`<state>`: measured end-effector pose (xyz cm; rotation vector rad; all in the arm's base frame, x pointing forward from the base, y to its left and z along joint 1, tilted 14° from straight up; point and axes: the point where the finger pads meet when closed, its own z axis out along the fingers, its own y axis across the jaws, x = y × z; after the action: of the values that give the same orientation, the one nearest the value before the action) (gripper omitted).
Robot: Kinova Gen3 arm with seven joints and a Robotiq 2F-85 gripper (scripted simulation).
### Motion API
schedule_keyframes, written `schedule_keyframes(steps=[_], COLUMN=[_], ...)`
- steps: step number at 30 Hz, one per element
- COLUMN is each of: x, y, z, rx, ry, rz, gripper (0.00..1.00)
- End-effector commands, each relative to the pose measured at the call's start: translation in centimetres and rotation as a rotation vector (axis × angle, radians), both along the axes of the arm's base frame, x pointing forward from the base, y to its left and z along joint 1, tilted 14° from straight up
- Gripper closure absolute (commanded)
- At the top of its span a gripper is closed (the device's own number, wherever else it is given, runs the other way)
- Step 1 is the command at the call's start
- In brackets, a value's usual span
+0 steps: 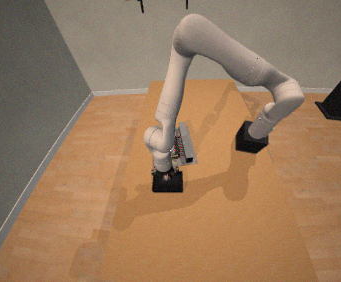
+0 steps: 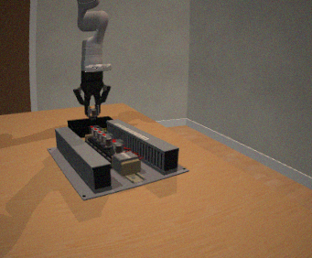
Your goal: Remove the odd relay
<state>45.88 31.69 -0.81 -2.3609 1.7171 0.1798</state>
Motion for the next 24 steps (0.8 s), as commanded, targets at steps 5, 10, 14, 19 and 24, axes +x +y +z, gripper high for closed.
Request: schedule_keyframes(steps=[5, 10, 14, 19, 24], x=[-0.3, -0.3, -0.3, -0.3, -0.3], y=[0.5, 0.7, 0.9, 1.0, 1.1], z=[-1.3, -2.2, -2.8, -3.1, -3.5], rx=[0.0, 0.0, 0.0, 0.0, 0.0], ry=[0.007, 0.007, 0.007, 0.007, 0.007], rz=[0.005, 0.005, 0.005, 0.005, 0.005], gripper=[1.0, 1.0, 1.0, 1.0, 1.0])
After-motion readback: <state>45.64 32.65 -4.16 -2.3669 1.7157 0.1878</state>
